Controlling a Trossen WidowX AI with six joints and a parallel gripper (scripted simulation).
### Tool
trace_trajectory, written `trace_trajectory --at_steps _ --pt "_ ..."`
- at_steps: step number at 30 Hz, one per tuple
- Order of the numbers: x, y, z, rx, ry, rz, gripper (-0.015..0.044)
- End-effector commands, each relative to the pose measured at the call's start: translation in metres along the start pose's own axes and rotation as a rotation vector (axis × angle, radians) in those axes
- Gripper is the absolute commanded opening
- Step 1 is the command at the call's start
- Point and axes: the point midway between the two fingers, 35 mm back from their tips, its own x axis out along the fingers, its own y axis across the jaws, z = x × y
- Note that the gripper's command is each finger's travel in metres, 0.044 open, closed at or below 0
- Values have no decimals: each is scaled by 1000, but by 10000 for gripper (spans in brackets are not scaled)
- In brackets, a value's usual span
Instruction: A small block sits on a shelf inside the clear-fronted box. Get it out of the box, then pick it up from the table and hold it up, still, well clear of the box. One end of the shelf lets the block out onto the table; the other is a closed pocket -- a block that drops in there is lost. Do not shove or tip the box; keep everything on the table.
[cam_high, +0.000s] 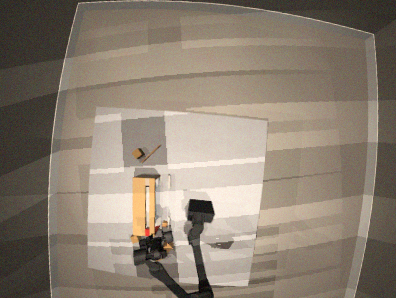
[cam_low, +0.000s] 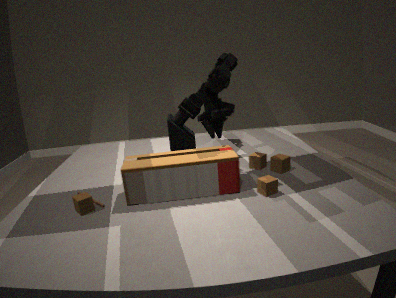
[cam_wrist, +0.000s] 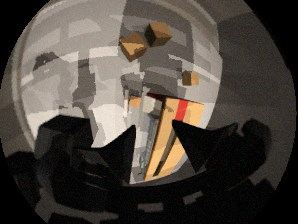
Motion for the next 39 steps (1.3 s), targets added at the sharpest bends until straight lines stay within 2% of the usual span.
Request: trace_trajectory --at_steps 1,5,22,30,39 --pt "-8 2 13 -1051 139 -86 285" --pt "-10 2 15 -1304 180 -90 285" --pt "-8 2 15 -1313 182 -89 285" --pt "75 21 17 -1313 181 -89 285" --pt "88 25 18 -1311 179 -93 285"
